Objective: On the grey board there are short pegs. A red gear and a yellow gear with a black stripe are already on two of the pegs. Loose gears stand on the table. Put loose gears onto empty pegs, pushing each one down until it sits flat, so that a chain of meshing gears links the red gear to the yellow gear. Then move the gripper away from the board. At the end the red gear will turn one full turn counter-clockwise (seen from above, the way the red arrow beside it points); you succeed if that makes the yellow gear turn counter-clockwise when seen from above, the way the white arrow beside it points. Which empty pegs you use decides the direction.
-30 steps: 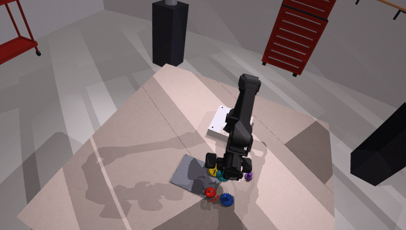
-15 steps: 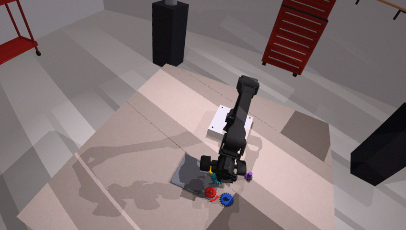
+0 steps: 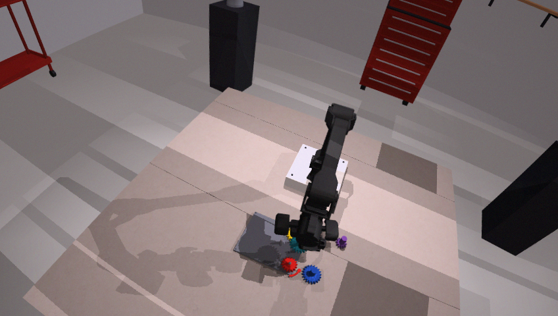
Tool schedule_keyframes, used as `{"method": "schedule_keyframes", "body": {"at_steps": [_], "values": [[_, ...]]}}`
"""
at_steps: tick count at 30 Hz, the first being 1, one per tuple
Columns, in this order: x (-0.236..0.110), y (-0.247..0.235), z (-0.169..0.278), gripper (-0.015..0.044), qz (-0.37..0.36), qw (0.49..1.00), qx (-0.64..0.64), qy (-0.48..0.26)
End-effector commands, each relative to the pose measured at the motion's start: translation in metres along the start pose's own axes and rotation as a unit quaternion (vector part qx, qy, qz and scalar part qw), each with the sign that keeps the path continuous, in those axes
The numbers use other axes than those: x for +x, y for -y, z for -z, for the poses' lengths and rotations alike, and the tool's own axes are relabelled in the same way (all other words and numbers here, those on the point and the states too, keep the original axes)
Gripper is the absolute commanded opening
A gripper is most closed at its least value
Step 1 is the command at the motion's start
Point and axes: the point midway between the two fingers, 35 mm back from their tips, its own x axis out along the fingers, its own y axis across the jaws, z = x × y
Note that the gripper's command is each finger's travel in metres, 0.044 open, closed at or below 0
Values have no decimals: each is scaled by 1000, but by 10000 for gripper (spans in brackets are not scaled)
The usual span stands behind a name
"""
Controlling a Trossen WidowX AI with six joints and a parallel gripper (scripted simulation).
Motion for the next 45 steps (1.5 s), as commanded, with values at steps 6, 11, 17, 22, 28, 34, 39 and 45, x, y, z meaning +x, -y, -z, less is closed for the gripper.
{"method": "schedule_keyframes", "body": {"at_steps": [6, 11, 17, 22, 28, 34, 39, 45], "values": [[7, 0, 0, 0, 1, 999, -40, 0], [15, 0, 0, 0, 1, 998, -64, 0], [24, 1, 0, 0, 1, 998, -61, 0], [31, 1, 0, 0, 1, 999, -33, 0], [40, 0, 0, 0, 1, 1000, 17, 0], [45, 0, 0, 0, 1, 998, 60, 0], [45, 1, 0, 0, 1, 997, 72, 0], [46, 1, -1, 0, 1, 1000, 29, 0]]}}
